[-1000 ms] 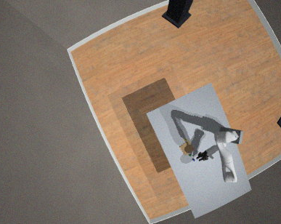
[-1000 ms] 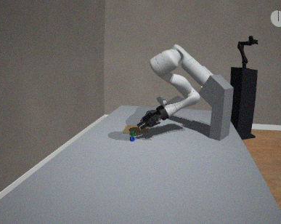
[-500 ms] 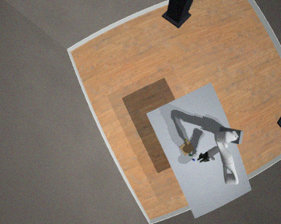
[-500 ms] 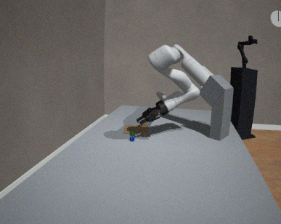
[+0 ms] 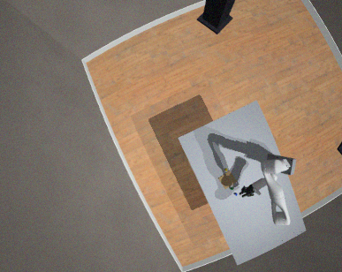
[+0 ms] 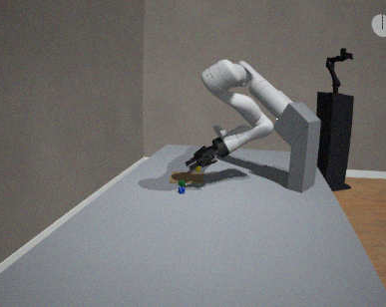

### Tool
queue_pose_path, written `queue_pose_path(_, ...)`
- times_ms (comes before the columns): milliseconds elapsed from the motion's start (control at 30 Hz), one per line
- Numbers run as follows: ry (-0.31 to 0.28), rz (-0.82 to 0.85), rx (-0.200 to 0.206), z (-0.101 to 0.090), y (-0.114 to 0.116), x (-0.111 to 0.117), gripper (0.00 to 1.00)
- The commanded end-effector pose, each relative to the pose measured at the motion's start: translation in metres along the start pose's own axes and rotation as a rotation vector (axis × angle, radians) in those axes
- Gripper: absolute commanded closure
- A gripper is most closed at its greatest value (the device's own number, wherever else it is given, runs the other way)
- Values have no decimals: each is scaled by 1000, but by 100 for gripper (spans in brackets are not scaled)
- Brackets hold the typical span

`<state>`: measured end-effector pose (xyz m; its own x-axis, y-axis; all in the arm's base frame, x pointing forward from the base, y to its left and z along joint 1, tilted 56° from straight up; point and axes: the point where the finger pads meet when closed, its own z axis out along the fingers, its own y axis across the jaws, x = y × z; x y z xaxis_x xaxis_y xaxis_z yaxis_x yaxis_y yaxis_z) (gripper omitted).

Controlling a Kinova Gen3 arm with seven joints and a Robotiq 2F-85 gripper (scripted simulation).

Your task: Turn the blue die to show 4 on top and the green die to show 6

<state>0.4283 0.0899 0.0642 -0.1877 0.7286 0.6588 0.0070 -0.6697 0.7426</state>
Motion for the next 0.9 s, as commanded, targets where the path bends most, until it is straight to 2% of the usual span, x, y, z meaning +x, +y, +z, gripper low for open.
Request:
queue_pose_path(0, 3, -4, -17, 3, 3, 4, 65)
queue_pose_path(200, -5, -48, -89, 11, 18, 10, 65)
queue_pose_path(433, -39, -114, -206, 21, 43, 19, 65)
queue_pose_path(500, -39, -114, -206, 21, 43, 19, 65)
queue_pose_path(700, -103, -174, -324, 27, 69, 24, 65)
queue_pose_path(867, -189, -216, -420, 30, 91, 26, 65)
